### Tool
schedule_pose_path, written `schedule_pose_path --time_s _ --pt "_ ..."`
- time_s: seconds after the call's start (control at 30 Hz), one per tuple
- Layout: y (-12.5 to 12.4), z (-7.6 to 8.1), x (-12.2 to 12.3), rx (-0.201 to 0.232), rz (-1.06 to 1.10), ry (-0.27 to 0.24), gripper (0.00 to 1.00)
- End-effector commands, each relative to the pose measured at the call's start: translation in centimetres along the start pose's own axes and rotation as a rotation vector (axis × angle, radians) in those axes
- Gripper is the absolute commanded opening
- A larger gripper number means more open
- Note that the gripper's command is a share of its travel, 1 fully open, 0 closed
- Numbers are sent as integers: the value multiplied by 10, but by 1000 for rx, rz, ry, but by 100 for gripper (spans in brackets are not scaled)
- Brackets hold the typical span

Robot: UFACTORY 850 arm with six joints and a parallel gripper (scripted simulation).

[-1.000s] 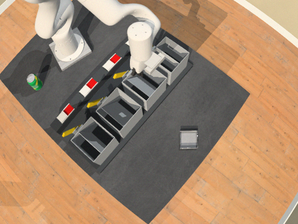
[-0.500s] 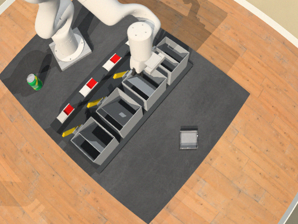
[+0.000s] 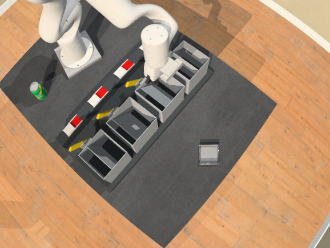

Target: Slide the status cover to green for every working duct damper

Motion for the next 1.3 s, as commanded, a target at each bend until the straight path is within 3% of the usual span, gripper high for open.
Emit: schedule_pose_path --time_s 0.0,0.43,0.5,0.7,0.77,0.8,1.07,1.27 --pt "0 1 -1 -1 0 2 39" --pt "-2 1 -1 -1 0 2 39" --pt "-38 1 -4 -2 0 0 39" --pt "-89 1 -3 -2 1 -1 39" --pt "-89 1 -3 -2 1 -1 39" --pt "-116 1 -1 -3 1 -2 39" --pt "-184 1 12 -2 1 -2 39" --pt "-186 1 13 -2 1 -2 39"
Point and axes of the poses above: the point where the finger pads meet when closed, its own z axis back along the fingers, its own y axis across the jaws, x = y × z, the point moved 7 cm from there along z, back along the fingers, and after that the axes turned 4 degrees about -z, right-handed, at the moved point
